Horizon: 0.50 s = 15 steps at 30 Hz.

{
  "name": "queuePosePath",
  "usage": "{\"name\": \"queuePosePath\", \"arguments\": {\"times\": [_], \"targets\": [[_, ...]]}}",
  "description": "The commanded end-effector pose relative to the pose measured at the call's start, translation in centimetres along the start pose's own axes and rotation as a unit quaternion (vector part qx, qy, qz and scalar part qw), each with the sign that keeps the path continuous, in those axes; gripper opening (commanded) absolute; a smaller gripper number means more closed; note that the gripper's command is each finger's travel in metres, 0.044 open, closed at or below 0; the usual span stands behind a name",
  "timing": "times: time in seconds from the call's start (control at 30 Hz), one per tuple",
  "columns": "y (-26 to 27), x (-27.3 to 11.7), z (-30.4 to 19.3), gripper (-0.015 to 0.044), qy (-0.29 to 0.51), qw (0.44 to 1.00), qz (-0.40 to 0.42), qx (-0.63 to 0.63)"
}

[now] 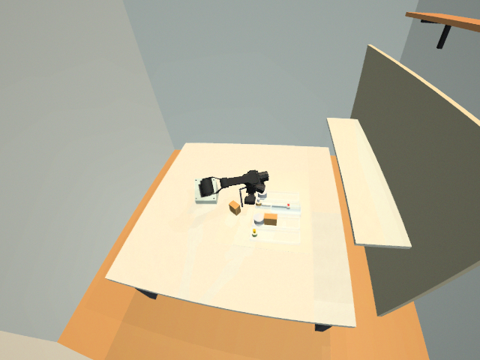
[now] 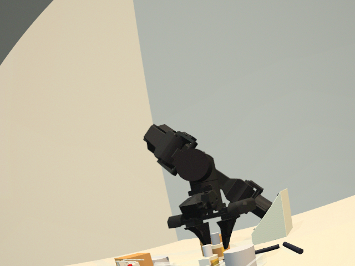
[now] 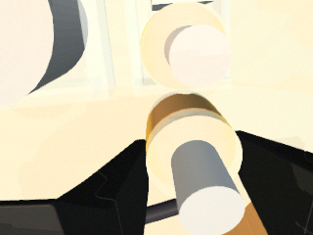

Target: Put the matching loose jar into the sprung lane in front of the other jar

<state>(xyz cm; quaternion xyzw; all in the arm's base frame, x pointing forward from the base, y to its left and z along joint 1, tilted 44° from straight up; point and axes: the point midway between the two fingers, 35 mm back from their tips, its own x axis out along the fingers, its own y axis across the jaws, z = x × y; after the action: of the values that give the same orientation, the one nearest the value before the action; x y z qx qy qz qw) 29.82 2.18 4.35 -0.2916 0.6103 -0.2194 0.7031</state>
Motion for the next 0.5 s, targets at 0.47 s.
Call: {"name": "queuePosePath", "arguments": {"times": [0.47], "targets": [[-0.13, -0.12, 1.09, 0.0000, -0.003, 1.000, -0.002, 0.000]]}}
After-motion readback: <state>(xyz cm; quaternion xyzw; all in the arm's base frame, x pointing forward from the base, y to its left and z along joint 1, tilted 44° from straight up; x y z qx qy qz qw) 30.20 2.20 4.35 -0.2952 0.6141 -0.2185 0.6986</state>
